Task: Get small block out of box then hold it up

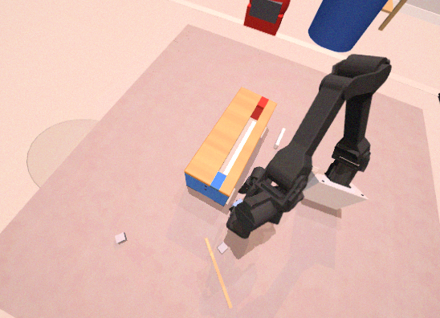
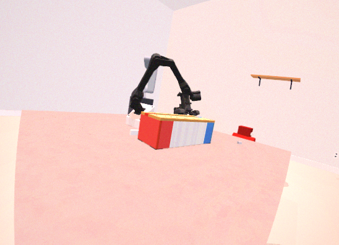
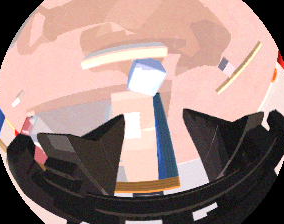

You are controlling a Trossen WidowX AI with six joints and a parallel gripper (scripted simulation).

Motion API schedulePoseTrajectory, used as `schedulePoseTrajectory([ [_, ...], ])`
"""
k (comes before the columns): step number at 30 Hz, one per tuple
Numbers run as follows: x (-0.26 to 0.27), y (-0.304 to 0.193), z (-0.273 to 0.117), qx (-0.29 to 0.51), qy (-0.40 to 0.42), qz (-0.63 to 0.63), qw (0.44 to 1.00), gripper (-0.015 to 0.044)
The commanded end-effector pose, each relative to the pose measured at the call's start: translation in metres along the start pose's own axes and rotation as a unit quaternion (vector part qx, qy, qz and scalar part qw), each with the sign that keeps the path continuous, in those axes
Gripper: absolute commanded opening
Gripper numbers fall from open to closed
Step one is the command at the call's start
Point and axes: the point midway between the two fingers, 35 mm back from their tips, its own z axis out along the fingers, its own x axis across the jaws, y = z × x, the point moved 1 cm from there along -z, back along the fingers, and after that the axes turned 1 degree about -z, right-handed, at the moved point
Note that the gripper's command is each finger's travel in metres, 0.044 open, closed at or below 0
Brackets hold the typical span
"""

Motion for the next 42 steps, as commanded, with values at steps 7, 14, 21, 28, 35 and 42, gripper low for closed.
schedulePoseTrajectory([
  [7, 0.002, 0.011, 0.018, -0.001, 0.006, -0.007, 1.0, 0.0285],
  [14, 0.002, 0.016, 0.028, -0.001, 0.006, -0.007, 1.0, 0.0285],
  [21, 0.003, 0.022, 0.037, -0.001, 0.006, -0.007, 1.0, 0.0285],
  [28, 0.004, 0.026, 0.045, -0.001, 0.007, -0.007, 1.0, 0.0285],
  [35, 0.004, 0.026, 0.045, -0.001, 0.007, -0.007, 1.0, 0.0121],
  [42, -0.003, 0.016, 0.028, -0.004, -0.009, 0.014, 1.0, 0.0],
])
